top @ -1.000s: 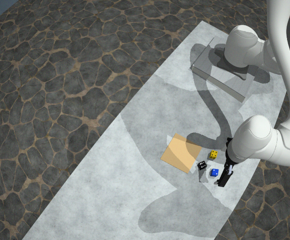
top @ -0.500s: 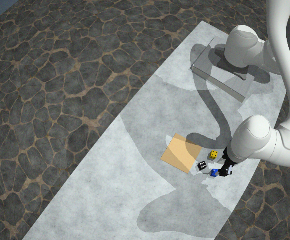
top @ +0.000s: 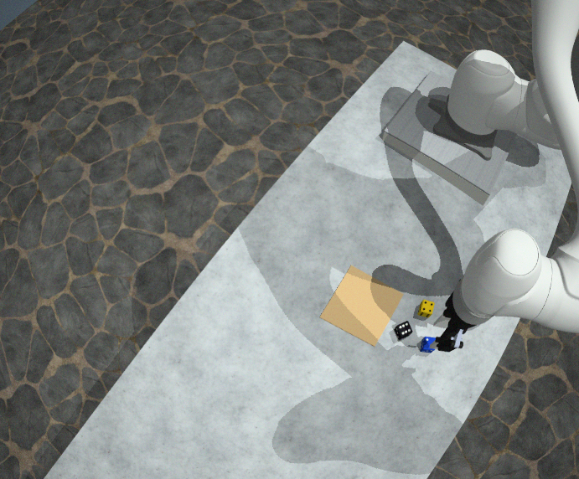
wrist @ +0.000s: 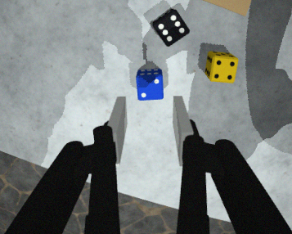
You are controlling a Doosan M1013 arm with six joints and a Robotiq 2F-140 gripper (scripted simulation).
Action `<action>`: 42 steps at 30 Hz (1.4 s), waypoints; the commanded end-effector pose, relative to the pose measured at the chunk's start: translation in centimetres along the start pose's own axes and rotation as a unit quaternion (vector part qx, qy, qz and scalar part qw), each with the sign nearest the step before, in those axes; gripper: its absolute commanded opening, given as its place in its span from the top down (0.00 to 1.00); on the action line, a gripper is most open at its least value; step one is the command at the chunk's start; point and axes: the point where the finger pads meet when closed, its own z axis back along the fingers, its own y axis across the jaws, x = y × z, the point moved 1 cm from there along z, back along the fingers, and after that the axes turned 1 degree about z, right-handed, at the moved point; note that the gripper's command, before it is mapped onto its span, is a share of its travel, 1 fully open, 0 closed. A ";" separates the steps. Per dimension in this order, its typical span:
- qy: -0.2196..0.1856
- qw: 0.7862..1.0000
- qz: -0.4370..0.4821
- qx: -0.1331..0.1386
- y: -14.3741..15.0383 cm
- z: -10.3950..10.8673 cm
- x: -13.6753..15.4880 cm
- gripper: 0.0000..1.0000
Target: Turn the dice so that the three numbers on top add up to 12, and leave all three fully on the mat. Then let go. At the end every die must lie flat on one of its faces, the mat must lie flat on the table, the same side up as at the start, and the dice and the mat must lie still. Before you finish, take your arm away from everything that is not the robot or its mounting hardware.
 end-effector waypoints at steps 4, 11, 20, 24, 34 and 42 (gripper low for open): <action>0.000 1.000 0.000 0.000 0.0 0.0 0.0 0.72; 0.000 1.000 0.000 0.000 0.0 0.0 0.0 0.72; 0.000 1.000 0.000 0.000 0.0 -0.5 0.0 0.72; 0.000 1.000 0.000 0.000 0.0 -0.7 0.0 0.72; 0.000 1.000 0.000 0.000 0.0 -2.0 0.0 0.72; 0.000 1.000 0.000 0.000 0.0 -3.0 0.0 0.72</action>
